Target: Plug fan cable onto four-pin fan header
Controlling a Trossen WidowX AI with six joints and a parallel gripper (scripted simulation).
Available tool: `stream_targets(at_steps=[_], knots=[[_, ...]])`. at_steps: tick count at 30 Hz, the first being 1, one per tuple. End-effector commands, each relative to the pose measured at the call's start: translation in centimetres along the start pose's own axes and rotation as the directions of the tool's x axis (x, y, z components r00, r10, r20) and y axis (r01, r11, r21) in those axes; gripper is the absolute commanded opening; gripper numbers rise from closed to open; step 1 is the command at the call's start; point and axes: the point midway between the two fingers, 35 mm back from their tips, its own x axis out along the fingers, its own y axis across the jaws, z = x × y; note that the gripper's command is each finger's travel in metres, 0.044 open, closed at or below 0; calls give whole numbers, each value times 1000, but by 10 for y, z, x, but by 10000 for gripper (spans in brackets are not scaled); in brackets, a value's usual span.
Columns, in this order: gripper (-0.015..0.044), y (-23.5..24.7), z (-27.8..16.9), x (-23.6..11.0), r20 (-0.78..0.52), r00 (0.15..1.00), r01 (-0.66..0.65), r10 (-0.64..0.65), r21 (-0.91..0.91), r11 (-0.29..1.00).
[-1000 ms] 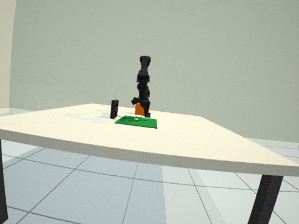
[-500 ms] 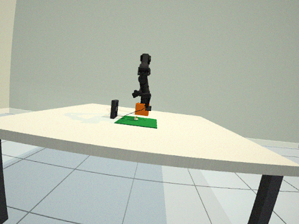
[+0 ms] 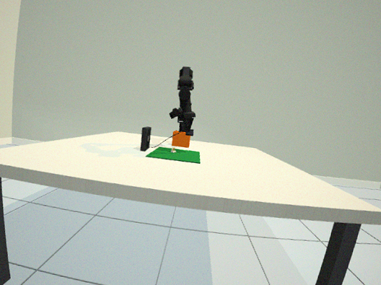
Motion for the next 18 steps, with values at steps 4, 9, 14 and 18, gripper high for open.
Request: stream_targets(at_steps=[4, 9, 14, 18], knots=[[0, 2, -5, -1, 68, 998, 22, -8, -211, 977], [0, 2, -9, -1, 118, 993, 56, -14, -363, 930], [0, 3, -12, -1, 167, 986, 100, -16, -504, 858], [0, 4, -15, -1, 205, 979, 138, -16, -601, 787]])
